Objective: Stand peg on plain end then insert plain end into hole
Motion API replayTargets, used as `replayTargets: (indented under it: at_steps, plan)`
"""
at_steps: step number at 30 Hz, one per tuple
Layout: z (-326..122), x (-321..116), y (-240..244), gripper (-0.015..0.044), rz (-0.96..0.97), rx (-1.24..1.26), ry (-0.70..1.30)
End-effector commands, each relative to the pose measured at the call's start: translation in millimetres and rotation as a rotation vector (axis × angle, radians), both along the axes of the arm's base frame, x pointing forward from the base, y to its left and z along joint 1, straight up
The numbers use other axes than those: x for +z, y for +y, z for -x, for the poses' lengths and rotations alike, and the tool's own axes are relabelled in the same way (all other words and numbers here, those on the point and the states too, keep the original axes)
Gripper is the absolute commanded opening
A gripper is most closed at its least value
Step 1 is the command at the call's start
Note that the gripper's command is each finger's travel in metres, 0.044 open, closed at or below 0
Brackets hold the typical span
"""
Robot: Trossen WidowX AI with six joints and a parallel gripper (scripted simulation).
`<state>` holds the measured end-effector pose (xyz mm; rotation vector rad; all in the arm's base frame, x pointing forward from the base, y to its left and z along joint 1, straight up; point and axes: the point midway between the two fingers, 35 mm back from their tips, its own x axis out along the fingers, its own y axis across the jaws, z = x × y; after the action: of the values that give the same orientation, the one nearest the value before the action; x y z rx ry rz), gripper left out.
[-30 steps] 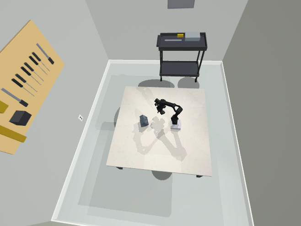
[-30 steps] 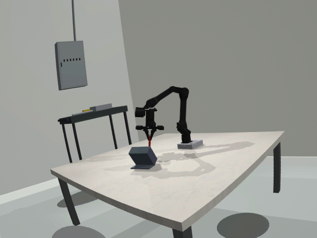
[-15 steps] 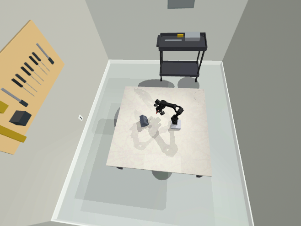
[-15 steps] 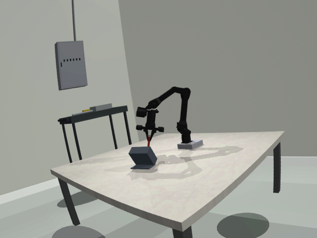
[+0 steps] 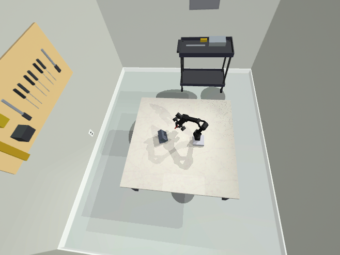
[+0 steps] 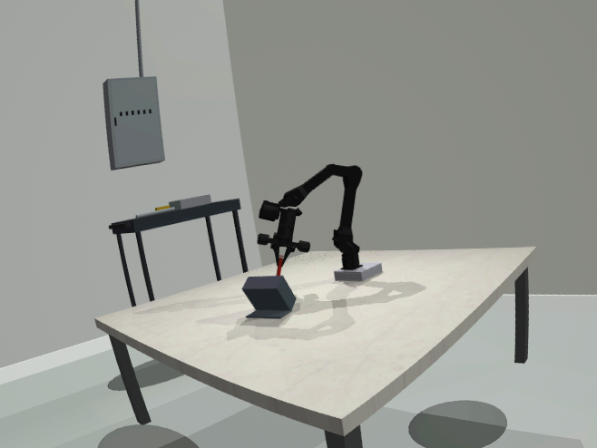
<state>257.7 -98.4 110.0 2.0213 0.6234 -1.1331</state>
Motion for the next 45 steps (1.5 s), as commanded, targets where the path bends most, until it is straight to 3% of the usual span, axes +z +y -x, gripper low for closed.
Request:
replayTargets:
  at_steps: [1,45]
  plan:
    - [-3,2,4,0.0,0.009,0.036,-0.038]
    - [-21,12,43,0.0,0.154,0.396,-0.4]
